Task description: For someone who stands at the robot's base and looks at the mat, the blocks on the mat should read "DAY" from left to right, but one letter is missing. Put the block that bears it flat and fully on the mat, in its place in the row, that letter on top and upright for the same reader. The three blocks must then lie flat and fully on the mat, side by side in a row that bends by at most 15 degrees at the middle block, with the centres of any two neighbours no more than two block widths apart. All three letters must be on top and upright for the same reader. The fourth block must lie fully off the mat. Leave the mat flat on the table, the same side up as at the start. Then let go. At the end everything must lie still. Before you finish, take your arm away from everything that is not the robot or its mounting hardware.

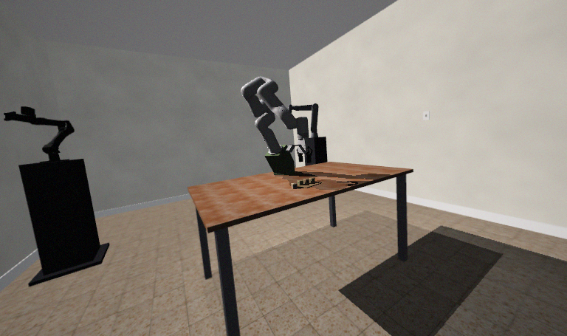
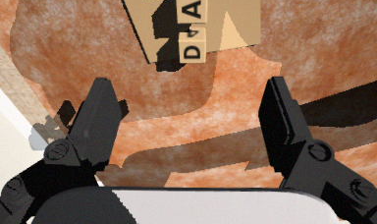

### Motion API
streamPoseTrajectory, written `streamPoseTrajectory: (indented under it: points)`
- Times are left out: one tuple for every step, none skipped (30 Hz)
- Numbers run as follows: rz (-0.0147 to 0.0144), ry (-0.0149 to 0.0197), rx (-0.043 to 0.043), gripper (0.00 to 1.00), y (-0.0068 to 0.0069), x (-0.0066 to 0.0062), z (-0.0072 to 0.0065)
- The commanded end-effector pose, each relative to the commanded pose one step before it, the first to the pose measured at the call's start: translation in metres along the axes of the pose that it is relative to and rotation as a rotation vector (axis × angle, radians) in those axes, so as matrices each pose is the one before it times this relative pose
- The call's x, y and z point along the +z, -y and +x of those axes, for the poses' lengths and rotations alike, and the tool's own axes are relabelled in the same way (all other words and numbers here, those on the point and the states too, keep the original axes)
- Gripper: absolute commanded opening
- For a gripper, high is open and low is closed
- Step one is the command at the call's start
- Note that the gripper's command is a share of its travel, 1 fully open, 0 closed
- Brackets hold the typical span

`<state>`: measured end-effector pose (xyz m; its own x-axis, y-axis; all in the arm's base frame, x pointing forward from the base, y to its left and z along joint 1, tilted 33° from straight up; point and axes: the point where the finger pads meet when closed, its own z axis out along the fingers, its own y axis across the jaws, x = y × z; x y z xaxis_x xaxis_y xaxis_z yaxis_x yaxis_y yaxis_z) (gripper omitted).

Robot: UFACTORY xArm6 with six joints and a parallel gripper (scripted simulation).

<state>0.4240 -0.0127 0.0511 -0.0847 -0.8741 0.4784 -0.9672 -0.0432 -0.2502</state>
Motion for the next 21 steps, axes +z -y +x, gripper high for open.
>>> streamPoseTrajectory:
  points:
    - [0.00054,-0.00040,0.00039,1.00,0.00095,-0.02222,0.00047]
    - [0.00000,0.00001,0.00000,1.00,0.00000,-0.00417,0.00000]
    - [0.00001,-0.00002,0.00001,1.00,0.00001,-0.00373,0.00000]
    - [0.00000,0.00000,0.00000,1.00,0.00000,-0.00322,0.00000]
    - [0.00000,0.00000,0.00000,1.00,0.00000,0.00000,0.00000]
    - [0.00000,0.00000,0.00000,1.00,0.00000,0.00000,0.00000]
    - [-0.00001,0.00002,-0.00001,1.00,-0.00001,-0.00267,0.00000]
    - [0.00001,-0.00002,0.00001,1.00,0.00001,-0.00211,0.00000]
    - [0.00000,0.00000,0.00000,1.00,0.00000,-0.00154,0.00000]
    - [-0.00001,0.00001,0.00000,1.00,-0.00001,-0.00101,0.00000]
    - [-0.00001,0.00001,0.00000,1.00,-0.00001,-0.00056,0.00000]
    - [0.00000,0.00001,0.00000,1.00,0.00000,-0.00022,0.00000]
    - [0.00000,0.00000,0.00000,1.00,0.00000,-0.00003,0.00000]
    - [0.00000,0.00000,0.00000,1.00,0.00000,0.00000,0.00000]
    - [0.00000,0.00000,0.00000,1.00,0.00000,0.00000,0.00000]
    - [0.00000,0.00000,0.00000,1.00,0.00000,0.00000,0.00000]
    - [0.00000,0.00000,0.00000,1.00,0.00000,0.00000,0.00000]
    - [0.00000,0.00000,0.00000,1.00,0.00000,0.00000,0.00000]
    - [0.00000,0.00000,0.00000,1.00,0.00000,0.00000,0.00000]
    - [0.00000,0.00000,0.00000,1.00,0.00000,0.00000,0.00000]
    - [0.00000,0.00000,0.00000,1.00,0.00000,0.00000,0.00000]
